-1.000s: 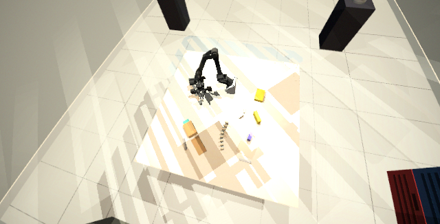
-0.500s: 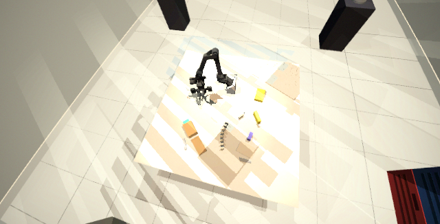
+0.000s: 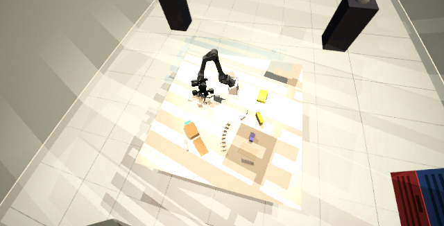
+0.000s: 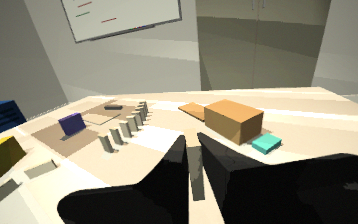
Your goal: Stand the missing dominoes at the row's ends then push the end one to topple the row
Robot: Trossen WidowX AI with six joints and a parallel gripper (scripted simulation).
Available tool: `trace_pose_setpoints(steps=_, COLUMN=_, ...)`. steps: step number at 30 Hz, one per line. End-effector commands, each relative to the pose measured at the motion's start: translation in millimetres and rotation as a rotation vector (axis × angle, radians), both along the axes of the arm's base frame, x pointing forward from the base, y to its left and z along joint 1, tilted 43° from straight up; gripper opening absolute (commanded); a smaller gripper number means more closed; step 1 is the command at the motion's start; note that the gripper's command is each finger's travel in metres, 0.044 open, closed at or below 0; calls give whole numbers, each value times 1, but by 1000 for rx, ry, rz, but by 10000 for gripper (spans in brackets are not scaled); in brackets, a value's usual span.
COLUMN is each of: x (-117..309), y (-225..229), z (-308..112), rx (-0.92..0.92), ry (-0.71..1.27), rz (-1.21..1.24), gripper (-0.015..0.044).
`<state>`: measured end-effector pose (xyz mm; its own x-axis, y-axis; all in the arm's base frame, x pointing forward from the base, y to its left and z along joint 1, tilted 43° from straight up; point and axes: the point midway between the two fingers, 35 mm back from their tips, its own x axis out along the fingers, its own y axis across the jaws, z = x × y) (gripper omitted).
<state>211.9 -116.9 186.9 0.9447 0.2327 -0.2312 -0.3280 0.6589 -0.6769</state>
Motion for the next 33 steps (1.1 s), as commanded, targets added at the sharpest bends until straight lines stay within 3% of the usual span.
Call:
trace_pose_setpoints(steps=1, x=2, y=-9, z=-9, rx=8, ry=3, rz=-3, gripper=28)
trace_pose_setpoints(steps=33, x=14, y=-59, z=-73, rx=5, ry=2, rz=-2, gripper=28)
